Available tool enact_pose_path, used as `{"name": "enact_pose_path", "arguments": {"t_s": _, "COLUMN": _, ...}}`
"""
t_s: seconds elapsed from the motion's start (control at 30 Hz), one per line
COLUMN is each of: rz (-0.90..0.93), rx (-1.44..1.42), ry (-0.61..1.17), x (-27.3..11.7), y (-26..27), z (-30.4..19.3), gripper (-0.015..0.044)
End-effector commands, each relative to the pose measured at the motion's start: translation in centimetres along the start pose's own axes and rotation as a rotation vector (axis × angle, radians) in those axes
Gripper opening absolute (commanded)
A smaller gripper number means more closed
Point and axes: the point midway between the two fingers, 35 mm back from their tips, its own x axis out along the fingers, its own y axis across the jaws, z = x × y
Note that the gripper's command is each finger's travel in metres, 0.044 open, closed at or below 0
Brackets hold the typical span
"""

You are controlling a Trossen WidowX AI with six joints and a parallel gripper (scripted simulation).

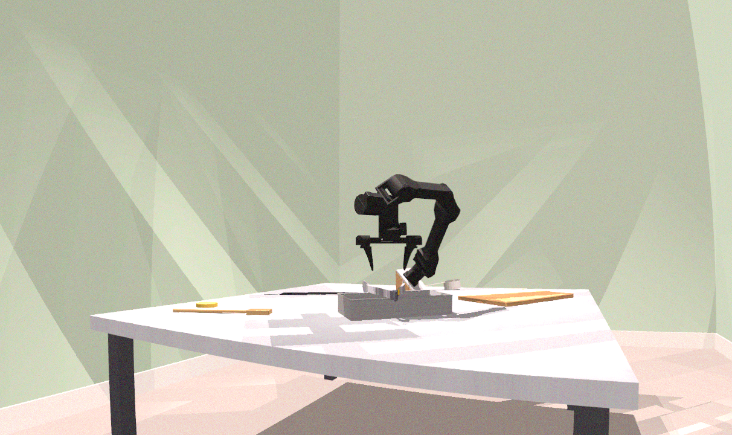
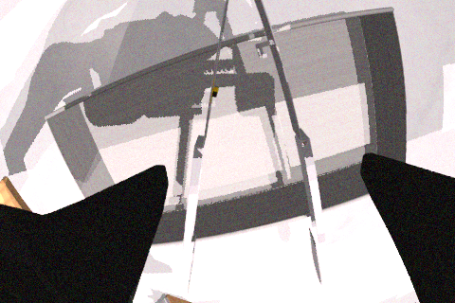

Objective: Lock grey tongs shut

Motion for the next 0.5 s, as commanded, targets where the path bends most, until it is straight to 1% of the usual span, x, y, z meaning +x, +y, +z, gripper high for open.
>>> {"name": "enact_pose_path", "arguments": {"t_s": 0.0, "rz": 0.008, "rx": -0.011, "ry": -0.005, "x": 0.1, "y": 0.4, "z": 0.7, "gripper": 0.044}}
{"name": "enact_pose_path", "arguments": {"t_s": 0.23, "rz": 0.007, "rx": -0.011, "ry": -0.005, "x": 0.3, "y": 0.4, "z": 0.8, "gripper": 0.044}}
{"name": "enact_pose_path", "arguments": {"t_s": 0.47, "rz": 0.006, "rx": -0.011, "ry": -0.005, "x": 1.3, "y": 0.3, "z": 0.9, "gripper": 0.044}}
